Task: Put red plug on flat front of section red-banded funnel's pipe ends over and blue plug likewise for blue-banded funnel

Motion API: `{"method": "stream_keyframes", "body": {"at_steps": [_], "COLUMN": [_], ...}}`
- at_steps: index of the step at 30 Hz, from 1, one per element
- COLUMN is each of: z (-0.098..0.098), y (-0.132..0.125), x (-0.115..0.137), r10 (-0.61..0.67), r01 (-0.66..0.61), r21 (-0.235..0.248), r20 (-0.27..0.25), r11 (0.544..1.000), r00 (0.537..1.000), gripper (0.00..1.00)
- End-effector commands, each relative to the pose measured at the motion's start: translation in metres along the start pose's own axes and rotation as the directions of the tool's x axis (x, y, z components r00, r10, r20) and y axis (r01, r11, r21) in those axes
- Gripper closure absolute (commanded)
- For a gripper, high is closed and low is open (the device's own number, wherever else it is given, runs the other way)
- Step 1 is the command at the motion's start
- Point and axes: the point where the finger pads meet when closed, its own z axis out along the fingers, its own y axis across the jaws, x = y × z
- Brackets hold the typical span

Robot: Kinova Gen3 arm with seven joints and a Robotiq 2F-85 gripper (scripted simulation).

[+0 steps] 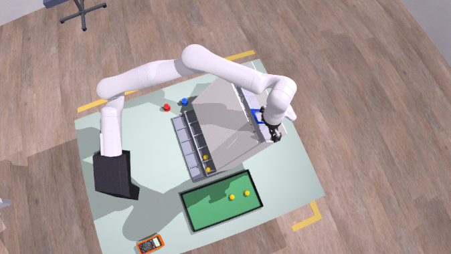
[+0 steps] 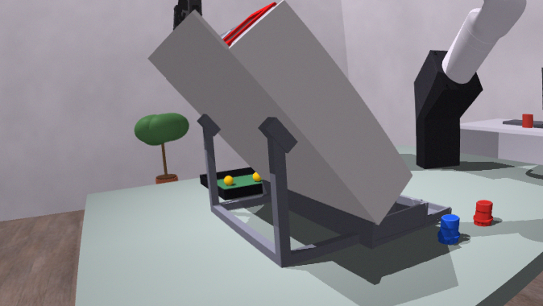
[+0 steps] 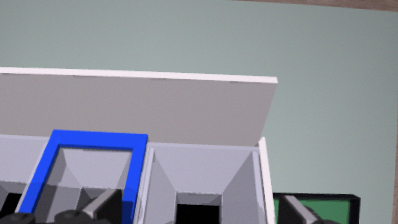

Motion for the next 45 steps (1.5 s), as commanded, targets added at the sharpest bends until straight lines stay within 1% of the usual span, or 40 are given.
{"method": "stream_keyframes", "body": {"at_steps": [1, 15, 16, 19, 21, 23, 28, 29, 32, 33, 45], "z": [-0.03, -0.03, -0.032, -0.032, -0.033, -0.033, -0.034, -0.034, -0.034, -0.034, -0.034], "y": [0.0, 0.0, 0.0, -0.001, -0.001, -0.001, -0.001, -0.001, -0.001, -0.001, -0.001], "x": [0.001, 0.001, -0.069, -0.072, -0.082, -0.097, -0.145, -0.149, -0.149, -0.168, -0.168], "r10": [0.0, 0.0, -0.001, -0.001, -0.001, -0.001, -0.001, -0.001, -0.001, 0.007, 0.007], "r01": [0.0, 0.0, 0.001, 0.001, 0.001, 0.001, 0.001, 0.001, 0.001, -0.007, -0.007], "r21": [-0.002, -0.002, -0.003, -0.003, -0.003, -0.003, -0.003, -0.003, -0.003, 0.015, 0.015], "r20": [-0.001, -0.001, -0.002, -0.002, -0.002, -0.002, -0.002, -0.002, -0.002, 0.031, 0.031], "r11": [1.0, 1.0, 1.0, 1.0, 1.0, 1.0, 1.0, 1.0, 1.0, 1.0, 1.0], "r00": [1.0, 1.0, 1.0, 1.0, 1.0, 1.0, 1.0, 1.0, 1.0, 0.999, 0.999], "gripper": [0.0, 0.0, 0.0, 0.0, 0.0, 0.0, 0.0, 0.0, 0.0, 0.0, 0.0]}}
